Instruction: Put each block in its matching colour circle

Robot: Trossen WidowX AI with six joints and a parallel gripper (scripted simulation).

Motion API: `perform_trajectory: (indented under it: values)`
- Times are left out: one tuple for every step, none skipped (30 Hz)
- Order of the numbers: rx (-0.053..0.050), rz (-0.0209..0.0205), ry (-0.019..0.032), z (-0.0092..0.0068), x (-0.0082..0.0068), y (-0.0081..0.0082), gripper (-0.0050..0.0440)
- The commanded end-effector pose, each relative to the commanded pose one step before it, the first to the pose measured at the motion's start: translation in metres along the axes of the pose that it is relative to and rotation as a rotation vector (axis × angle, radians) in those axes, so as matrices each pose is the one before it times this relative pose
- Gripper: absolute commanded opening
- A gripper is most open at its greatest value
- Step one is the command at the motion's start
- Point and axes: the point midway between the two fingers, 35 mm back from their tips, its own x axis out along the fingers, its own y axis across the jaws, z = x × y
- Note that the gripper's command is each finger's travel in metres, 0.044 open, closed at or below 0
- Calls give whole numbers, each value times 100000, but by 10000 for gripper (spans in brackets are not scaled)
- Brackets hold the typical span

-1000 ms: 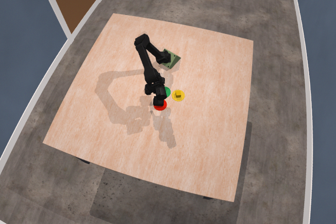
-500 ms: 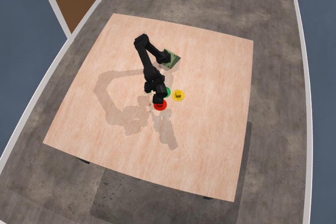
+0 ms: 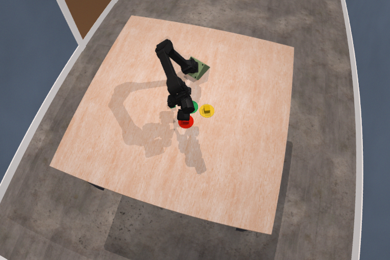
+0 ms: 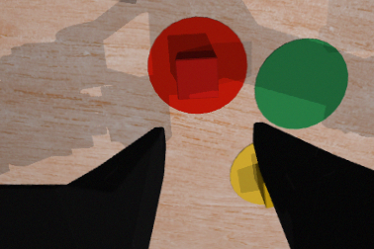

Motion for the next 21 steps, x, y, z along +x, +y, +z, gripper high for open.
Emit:
perform_trajectory:
  values:
    - [1235,2166,688,135,-621,334,195]
    - [0,0,0,0,0,0,195]
    - [0,0,0,0,0,0,195]
    - [0,0,0,0,0,0,195]
    - [0,0,0,0,0,0,195]
    - [0,0,0,0,0,0,195]
    - [0,0,0,0,0,0,195]
    - [0,0,0,0,0,0,195]
    - [0,0,0,0,0,0,219]
    - [0,0,0,0,0,0,243]
    - [-671,827,215,121,-245,214,265]
    - [-1375,475,395,298,-163,-107,265]
    - [-4414,-1881,-276,103,461,-640,265]
    - [0,0,0,0,0,0,265]
    - [0,0,0,0,0,0,265]
    - [-4889,-220,52,306,47,-252,265]
    - [-6220,-135,96,384,13,-312,265]
    - [-7453,-134,116,421,13,-408,265]
    - [-3044,-85,112,382,10,-449,265]
    - [-3733,-71,58,186,4,-252,265]
    - [-3719,-59,53,162,3,-244,265]
